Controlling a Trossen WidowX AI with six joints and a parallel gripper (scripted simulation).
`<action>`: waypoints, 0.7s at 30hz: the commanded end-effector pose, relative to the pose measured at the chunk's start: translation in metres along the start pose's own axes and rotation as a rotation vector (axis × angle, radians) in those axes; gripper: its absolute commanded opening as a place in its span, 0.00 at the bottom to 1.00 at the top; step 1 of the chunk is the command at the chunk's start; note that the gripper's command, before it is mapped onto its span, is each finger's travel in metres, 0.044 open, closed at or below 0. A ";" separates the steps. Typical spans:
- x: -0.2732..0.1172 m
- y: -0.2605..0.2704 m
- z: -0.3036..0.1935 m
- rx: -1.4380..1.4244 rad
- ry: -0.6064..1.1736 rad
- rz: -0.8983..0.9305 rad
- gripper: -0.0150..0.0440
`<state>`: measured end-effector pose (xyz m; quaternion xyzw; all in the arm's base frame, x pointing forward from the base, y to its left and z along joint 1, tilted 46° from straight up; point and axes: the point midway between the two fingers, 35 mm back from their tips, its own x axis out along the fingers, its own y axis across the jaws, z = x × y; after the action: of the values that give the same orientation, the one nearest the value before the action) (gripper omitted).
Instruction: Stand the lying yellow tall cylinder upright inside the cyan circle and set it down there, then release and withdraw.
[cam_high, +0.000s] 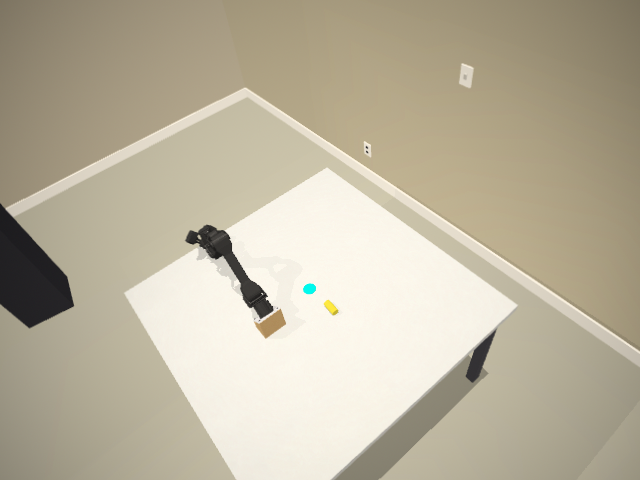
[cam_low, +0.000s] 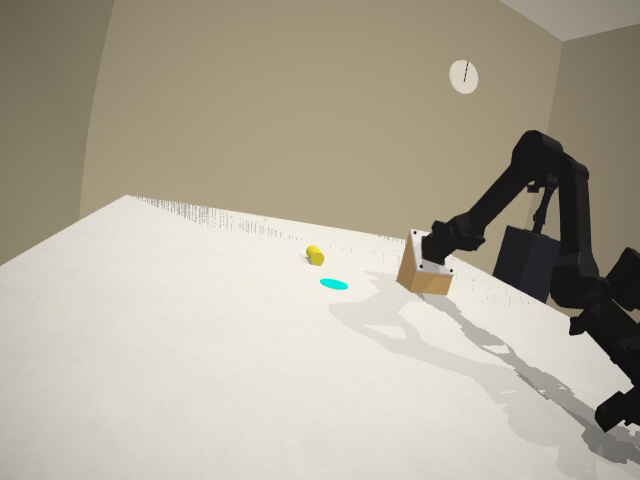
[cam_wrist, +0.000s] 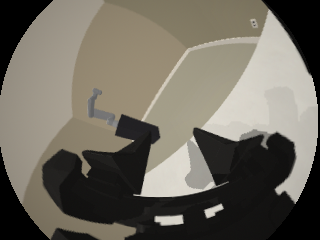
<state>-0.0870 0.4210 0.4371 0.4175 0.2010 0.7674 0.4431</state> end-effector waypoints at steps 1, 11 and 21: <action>-0.008 -0.027 0.033 -0.093 -0.059 -0.068 0.78; -0.023 -0.080 0.077 -0.296 -0.071 -0.230 0.78; -0.046 -0.131 0.108 -0.475 -0.026 -0.410 0.78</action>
<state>0.0603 0.4428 0.3962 0.2933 0.1008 0.6940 0.6498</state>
